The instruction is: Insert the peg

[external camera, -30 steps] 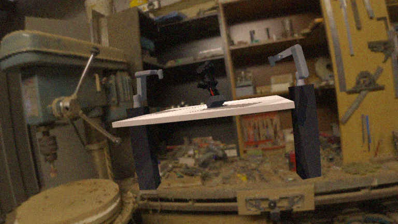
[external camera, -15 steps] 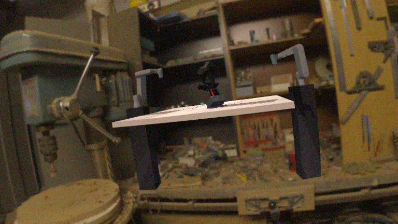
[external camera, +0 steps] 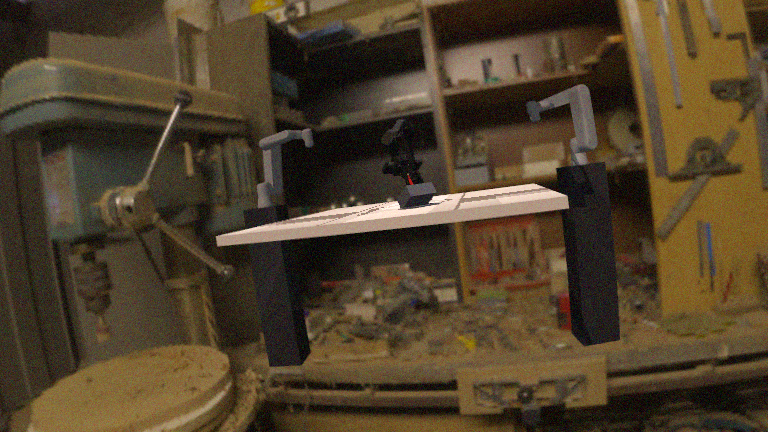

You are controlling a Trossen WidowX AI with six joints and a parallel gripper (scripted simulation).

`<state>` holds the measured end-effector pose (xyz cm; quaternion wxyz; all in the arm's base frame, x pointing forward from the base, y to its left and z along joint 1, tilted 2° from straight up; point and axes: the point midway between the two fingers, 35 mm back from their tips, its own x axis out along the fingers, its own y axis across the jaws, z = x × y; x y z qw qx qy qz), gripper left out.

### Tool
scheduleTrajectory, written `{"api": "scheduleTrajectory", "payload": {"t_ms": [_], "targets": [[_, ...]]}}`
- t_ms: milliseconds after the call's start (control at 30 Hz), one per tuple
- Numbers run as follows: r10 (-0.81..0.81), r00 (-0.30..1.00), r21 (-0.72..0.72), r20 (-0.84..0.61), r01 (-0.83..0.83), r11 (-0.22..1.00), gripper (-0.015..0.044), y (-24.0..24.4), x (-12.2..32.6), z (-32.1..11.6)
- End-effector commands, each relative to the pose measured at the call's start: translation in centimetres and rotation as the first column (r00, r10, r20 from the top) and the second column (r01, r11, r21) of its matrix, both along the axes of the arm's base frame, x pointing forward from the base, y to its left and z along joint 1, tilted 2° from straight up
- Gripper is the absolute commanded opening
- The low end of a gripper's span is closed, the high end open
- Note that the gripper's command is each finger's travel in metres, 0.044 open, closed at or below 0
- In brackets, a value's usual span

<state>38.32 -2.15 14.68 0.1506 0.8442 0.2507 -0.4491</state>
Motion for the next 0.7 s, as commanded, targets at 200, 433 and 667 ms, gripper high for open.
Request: {"api": "scheduleTrajectory", "payload": {"t_ms": [200,433,667], "targets": [[0.001,1.000,-0.001,0.002,-0.001,1.000,0.0000,0.02,-0.01,-0.16],[0.001,1.000,-0.001,0.002,-0.001,1.000,0.0000,0.03,-0.12,-0.36],[0.001,1.000,-0.001,0.002,-0.001,1.000,0.0000,0.11,-0.10,-0.51]]}}
